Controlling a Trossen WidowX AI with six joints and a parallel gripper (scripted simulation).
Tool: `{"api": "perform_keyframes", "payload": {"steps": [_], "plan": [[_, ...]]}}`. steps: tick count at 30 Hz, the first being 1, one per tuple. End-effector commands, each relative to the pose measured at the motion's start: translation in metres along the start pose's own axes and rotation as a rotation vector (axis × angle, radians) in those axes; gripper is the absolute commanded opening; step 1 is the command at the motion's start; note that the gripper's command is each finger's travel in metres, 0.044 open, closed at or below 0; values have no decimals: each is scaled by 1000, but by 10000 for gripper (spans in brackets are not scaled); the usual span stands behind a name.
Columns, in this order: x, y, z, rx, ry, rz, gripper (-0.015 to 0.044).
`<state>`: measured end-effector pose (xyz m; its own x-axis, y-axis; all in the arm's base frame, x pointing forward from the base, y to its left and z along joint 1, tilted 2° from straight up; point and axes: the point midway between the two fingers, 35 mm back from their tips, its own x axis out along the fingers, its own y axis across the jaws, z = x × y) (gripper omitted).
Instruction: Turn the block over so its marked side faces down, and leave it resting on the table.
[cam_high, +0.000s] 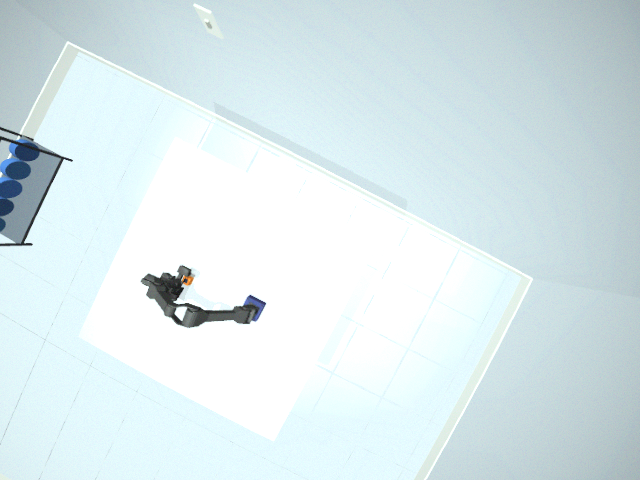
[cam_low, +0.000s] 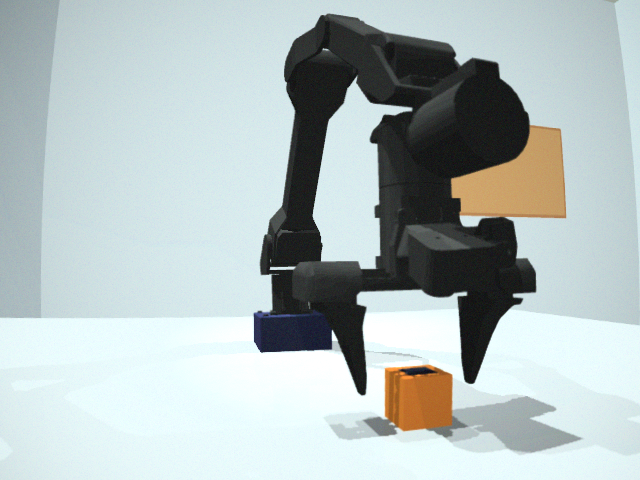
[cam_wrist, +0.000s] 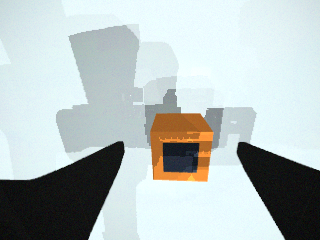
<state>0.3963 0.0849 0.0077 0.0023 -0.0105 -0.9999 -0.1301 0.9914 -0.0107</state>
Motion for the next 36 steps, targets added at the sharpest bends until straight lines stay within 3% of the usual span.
{"api": "perform_keyframes", "payload": {"steps": [1,10,27,30,36], "plan": [[3,-1,0,2,0,-5,414],[3,-1,0,2,0,-5,177],[3,-1,0,2,0,-5,64],[-8,-1,0,2,0,-5,0],[-27,-1,0,2,0,-5,0]]}}
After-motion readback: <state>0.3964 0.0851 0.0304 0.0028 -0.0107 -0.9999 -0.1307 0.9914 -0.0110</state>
